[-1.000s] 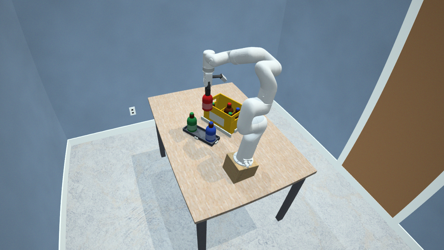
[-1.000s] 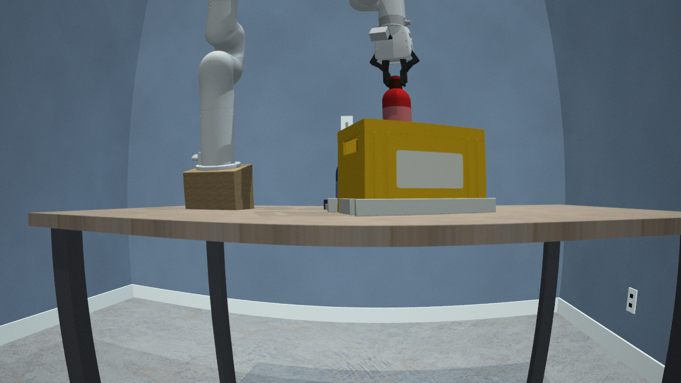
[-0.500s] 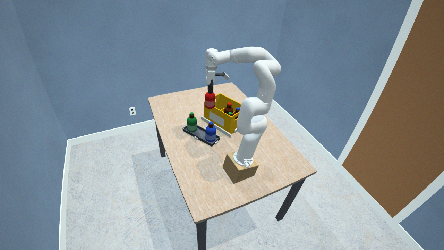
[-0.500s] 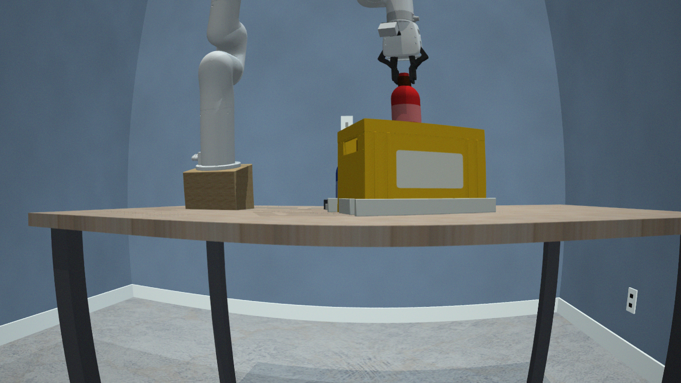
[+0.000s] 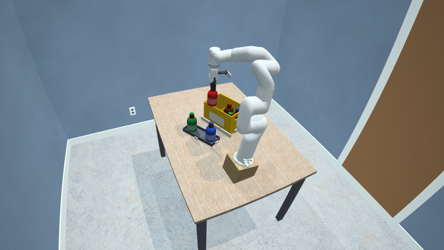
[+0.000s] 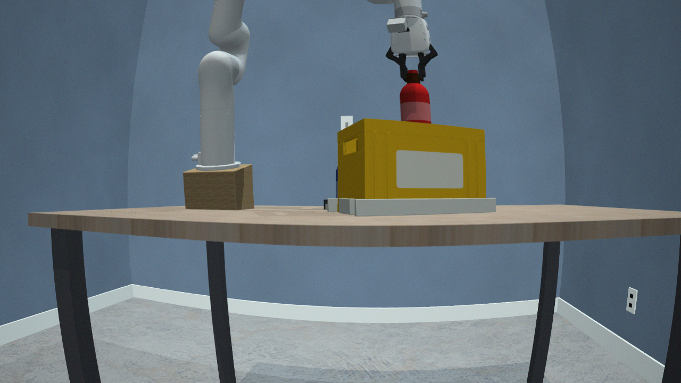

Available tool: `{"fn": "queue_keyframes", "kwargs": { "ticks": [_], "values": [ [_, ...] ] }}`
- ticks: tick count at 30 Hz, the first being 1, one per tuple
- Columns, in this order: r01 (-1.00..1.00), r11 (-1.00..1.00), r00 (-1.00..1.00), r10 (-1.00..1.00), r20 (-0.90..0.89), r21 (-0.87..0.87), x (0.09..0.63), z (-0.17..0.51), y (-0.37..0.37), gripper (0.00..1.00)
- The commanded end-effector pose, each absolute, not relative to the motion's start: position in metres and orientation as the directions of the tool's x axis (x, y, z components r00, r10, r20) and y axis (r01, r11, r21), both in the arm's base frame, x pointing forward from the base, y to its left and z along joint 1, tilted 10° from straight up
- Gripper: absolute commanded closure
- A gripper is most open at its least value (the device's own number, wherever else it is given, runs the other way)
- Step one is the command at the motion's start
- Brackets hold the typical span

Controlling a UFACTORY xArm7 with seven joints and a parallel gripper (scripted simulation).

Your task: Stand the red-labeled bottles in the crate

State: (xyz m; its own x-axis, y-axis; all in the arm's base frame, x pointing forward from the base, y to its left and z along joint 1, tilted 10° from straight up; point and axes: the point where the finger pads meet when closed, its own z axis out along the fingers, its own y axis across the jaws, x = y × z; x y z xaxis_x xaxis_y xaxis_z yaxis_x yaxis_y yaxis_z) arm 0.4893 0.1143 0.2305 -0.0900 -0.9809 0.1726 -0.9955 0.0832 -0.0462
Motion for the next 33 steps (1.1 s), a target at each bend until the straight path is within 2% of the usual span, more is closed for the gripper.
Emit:
{"fn": "queue_keyframes", "kwargs": {
  "ticks": [1,33],
  "values": [
    [-0.995,0.082,-0.089,-0.981,0.170,-0.051,0.498,0.234,0.108,1.00],
    [-0.995,0.082,-0.089,-0.981,0.170,-0.051,0.543,0.243,0.066,1.00]
  ]
}}
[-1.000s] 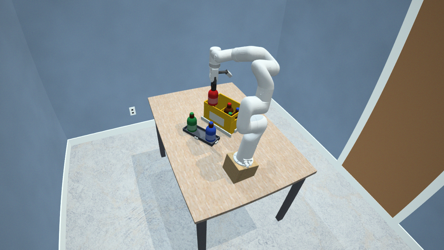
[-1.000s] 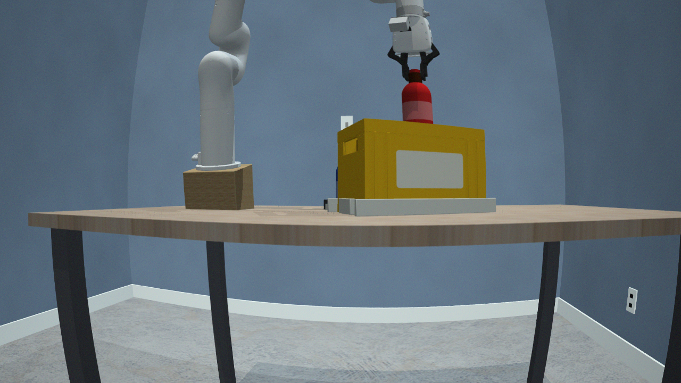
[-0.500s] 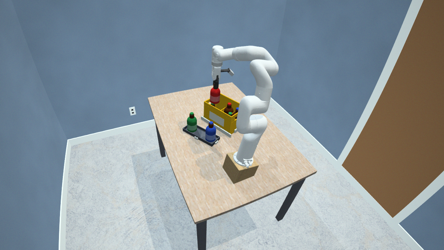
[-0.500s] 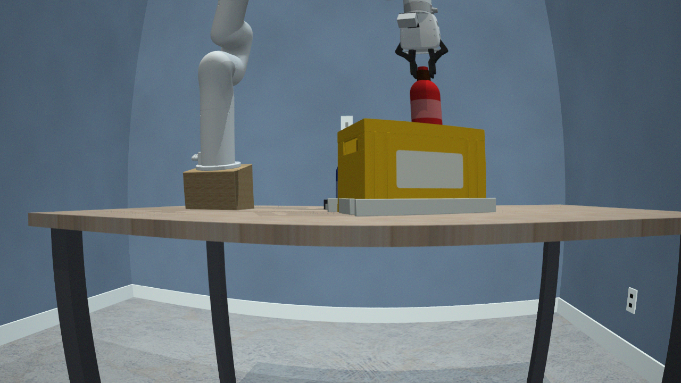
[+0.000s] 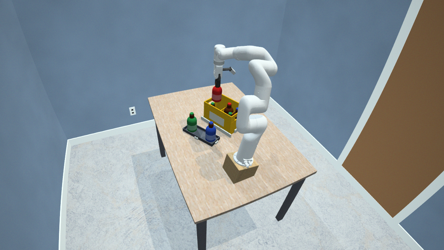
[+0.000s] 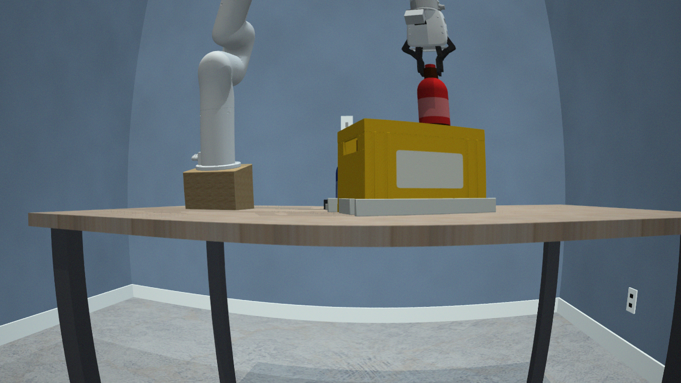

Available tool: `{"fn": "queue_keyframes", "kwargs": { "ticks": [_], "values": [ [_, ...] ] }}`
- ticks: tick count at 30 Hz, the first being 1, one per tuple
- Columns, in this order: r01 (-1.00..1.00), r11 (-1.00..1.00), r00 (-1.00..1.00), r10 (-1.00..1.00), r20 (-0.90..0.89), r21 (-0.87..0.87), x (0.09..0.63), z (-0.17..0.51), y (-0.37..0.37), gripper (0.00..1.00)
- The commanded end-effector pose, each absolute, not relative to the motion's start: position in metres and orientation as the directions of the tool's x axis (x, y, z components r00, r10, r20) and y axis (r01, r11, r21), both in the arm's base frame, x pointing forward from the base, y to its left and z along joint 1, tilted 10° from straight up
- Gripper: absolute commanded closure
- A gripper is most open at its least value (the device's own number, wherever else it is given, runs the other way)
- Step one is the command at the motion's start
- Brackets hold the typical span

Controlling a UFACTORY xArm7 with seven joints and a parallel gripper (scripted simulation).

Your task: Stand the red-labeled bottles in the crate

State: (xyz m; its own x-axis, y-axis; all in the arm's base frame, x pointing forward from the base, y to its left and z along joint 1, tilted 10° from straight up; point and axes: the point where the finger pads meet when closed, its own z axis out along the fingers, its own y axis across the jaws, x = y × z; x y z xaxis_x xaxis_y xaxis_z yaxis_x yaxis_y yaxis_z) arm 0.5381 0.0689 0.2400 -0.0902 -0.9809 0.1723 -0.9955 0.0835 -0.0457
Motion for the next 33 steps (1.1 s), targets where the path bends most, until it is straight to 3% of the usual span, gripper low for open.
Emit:
{"fn": "queue_keyframes", "kwargs": {
  "ticks": [1,33],
  "values": [
    [-0.995,0.082,-0.089,-0.981,0.170,-0.051,0.545,0.244,0.065,1.00],
    [-0.995,0.082,-0.089,-0.981,0.170,-0.051,0.573,0.249,0.039,1.00]
  ]
}}
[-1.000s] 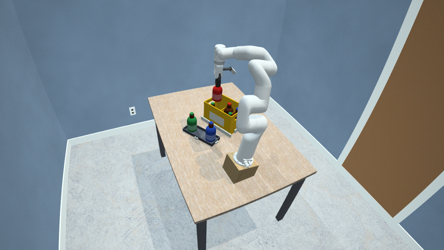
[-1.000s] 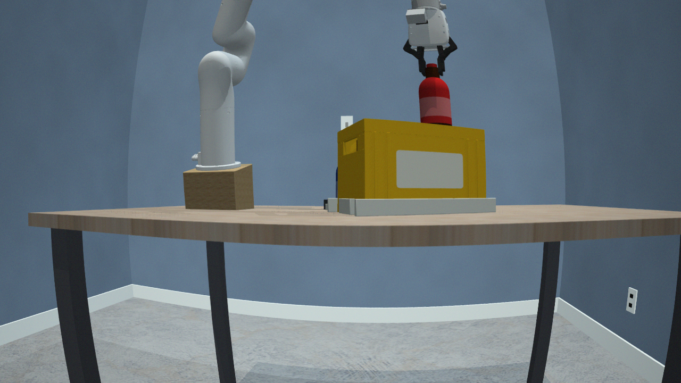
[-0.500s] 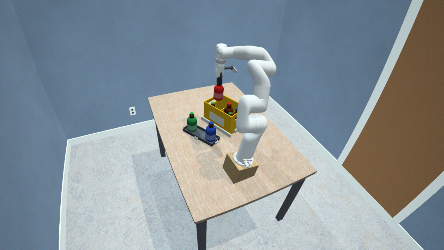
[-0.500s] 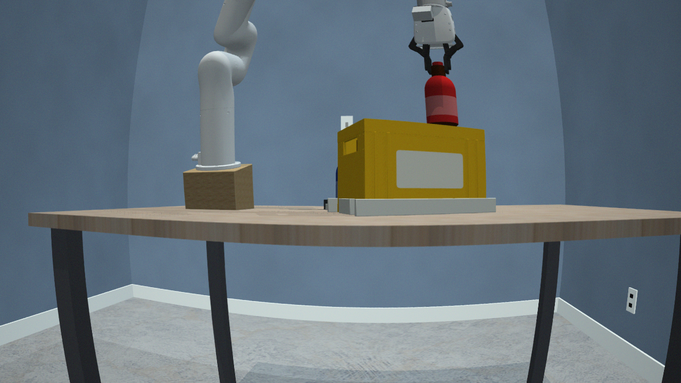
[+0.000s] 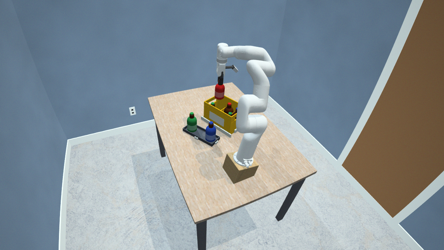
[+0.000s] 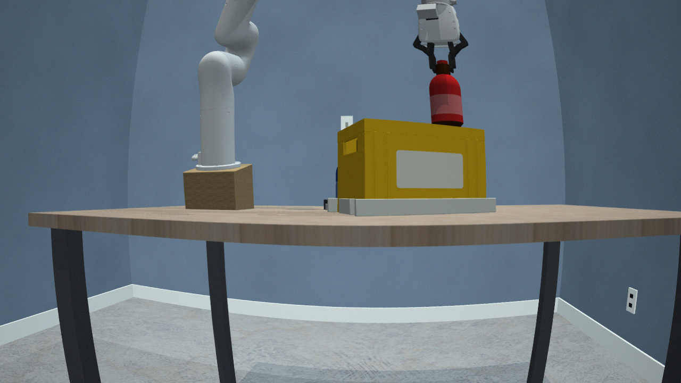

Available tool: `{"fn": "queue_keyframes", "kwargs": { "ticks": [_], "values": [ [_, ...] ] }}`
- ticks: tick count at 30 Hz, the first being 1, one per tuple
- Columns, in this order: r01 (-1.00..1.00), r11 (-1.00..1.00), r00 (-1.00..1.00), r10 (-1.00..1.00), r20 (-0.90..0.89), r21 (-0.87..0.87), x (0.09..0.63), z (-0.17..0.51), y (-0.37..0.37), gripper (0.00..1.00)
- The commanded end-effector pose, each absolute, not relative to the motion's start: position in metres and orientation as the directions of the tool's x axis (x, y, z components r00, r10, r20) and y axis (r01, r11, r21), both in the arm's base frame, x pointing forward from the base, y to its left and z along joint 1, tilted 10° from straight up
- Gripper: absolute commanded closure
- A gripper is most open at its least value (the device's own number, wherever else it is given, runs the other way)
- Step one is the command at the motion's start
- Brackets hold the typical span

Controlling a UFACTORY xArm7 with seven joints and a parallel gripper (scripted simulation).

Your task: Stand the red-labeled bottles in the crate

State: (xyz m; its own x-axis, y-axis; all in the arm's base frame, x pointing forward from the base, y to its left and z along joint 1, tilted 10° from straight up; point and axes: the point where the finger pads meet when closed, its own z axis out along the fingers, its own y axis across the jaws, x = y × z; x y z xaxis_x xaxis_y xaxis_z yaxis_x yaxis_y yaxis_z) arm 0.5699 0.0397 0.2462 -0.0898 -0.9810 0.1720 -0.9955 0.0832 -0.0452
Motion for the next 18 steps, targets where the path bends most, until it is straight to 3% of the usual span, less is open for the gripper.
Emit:
{"fn": "queue_keyframes", "kwargs": {
  "ticks": [1,18],
  "values": [
    [-0.995,0.082,-0.089,-0.981,0.170,-0.051,0.5740,0.2496,0.0380,1.00],
    [-0.995,0.082,-0.089,-0.981,0.170,-0.051,0.5824,0.2513,0.0301,1.00]
  ]
}}
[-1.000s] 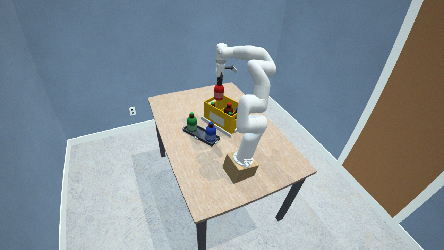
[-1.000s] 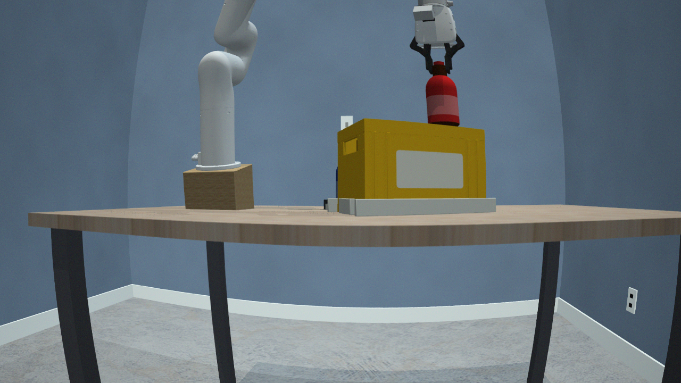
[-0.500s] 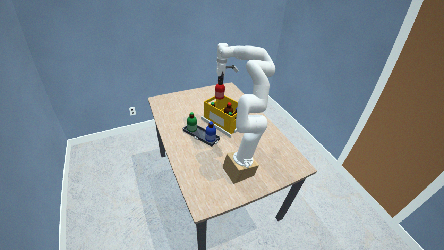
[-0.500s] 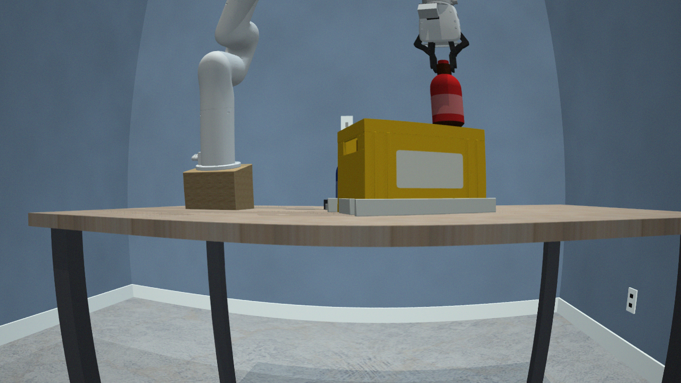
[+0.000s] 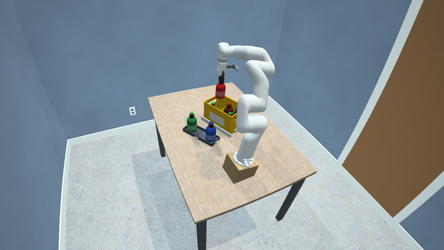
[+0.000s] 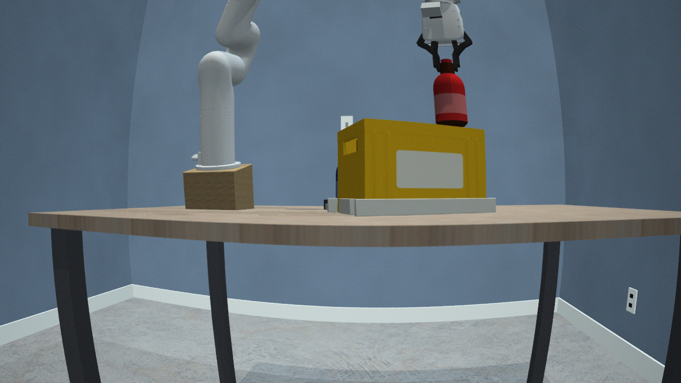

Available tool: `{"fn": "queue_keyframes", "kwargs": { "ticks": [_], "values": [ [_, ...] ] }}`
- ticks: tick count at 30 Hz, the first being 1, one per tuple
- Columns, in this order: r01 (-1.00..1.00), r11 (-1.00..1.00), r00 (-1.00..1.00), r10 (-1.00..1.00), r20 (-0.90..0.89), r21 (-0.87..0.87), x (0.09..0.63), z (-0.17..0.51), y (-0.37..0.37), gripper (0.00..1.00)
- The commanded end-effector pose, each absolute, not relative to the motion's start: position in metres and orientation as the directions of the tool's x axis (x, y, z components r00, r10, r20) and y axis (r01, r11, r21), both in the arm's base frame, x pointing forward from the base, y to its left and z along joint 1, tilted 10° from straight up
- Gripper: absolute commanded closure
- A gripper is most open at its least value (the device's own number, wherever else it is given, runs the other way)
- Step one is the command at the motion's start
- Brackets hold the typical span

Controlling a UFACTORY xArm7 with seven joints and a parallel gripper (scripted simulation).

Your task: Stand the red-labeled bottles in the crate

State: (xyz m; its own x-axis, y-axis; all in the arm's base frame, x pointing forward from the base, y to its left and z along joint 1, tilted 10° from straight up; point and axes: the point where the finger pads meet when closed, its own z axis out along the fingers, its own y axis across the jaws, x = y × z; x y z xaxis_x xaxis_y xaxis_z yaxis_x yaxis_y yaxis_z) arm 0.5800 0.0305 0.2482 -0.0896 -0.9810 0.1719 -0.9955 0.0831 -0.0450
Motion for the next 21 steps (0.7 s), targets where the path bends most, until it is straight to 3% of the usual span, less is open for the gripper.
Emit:
{"fn": "queue_keyframes", "kwargs": {
  "ticks": [1,21],
  "values": [
    [-0.995,0.082,-0.089,-0.981,0.170,-0.051,0.5828,0.2514,0.0298,1.00],
    [-0.995,0.082,-0.089,-0.981,0.170,-0.051,0.5873,0.2523,0.0256,1.00]
  ]
}}
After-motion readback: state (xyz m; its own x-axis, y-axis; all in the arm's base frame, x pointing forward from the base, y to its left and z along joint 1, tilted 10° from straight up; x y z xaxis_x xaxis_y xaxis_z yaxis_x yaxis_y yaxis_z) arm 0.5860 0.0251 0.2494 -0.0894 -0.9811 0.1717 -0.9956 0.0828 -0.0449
